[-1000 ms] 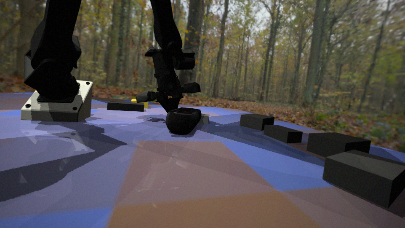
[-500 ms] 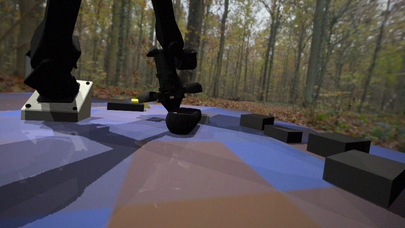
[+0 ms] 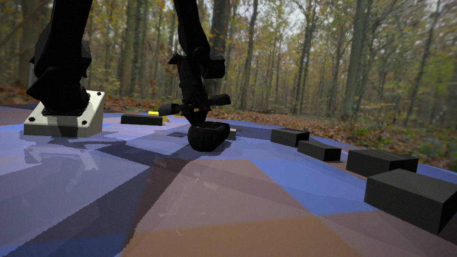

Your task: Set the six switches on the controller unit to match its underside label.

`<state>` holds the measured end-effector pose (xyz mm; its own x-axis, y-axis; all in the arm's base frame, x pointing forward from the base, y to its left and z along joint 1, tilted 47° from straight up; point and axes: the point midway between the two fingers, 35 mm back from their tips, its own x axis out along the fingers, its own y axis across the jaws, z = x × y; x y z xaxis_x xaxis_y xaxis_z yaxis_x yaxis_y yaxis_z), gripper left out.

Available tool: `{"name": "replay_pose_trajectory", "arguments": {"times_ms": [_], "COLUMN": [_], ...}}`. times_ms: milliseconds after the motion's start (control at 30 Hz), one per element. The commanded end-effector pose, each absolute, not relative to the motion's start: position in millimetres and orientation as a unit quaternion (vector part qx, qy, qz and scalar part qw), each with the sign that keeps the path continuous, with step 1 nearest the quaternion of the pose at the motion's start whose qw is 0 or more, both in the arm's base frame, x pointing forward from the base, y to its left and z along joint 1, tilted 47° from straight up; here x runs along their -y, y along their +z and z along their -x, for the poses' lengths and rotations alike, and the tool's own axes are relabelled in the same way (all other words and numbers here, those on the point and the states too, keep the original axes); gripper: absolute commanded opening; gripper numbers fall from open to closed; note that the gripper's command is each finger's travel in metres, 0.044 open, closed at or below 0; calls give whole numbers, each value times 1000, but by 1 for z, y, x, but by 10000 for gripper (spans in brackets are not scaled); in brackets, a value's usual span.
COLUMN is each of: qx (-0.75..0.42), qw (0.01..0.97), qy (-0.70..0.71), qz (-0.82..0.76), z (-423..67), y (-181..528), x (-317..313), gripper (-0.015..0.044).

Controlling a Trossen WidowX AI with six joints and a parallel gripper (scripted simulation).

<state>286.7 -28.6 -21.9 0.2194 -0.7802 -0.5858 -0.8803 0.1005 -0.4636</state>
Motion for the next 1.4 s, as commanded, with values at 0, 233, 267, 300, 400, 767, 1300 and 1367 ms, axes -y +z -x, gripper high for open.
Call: {"name": "replay_pose_trajectory", "arguments": {"times_ms": [0,233,267,300,400,767,1300,1367], "qx": [-620,-620,-621,-621,-620,-624,-631,-633], "qw": [409,409,404,405,408,421,441,441], "qy": [52,52,64,64,54,29,-3,-2], "qz": [668,668,669,668,668,657,638,636], "z": [-298,-306,-294,-292,-276,-279,-292,-292], "y": [-18,-15,-19,-16,6,11,10,12], "x": [33,36,28,22,-7,-13,-14,-13], "gripper": [0,0,0,0,0,0,0,0]}}
